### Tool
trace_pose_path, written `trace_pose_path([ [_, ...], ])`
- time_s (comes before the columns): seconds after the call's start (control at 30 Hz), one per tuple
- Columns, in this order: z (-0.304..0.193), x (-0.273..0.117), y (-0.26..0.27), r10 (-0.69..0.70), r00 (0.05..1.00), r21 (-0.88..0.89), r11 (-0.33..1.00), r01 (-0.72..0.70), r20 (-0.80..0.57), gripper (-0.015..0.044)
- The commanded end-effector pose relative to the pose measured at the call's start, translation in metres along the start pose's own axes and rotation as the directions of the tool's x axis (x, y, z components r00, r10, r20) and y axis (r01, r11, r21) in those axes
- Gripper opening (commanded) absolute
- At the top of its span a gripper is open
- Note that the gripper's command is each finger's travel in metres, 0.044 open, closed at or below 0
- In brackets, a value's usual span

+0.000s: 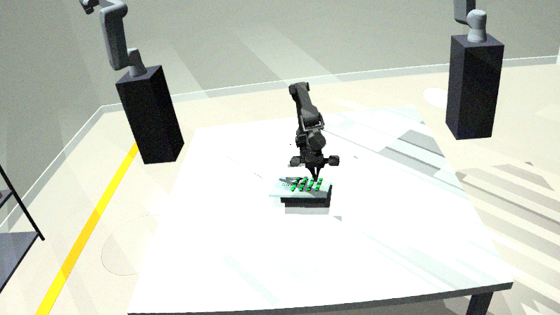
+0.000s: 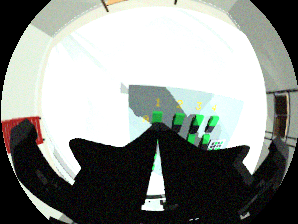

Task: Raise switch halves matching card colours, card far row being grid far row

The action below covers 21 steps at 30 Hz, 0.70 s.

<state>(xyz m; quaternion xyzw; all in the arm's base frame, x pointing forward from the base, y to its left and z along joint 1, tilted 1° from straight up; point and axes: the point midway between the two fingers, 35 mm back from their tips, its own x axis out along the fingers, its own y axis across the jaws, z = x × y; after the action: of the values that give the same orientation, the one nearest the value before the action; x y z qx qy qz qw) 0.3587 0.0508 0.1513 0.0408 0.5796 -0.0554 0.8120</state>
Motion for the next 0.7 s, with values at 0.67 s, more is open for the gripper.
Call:
trace_pose_path([
  [0.67, -0.002, 0.026, 0.0, 0.0, 1.0, -0.002, 1.0, 0.0, -0.01, 0.0],
])
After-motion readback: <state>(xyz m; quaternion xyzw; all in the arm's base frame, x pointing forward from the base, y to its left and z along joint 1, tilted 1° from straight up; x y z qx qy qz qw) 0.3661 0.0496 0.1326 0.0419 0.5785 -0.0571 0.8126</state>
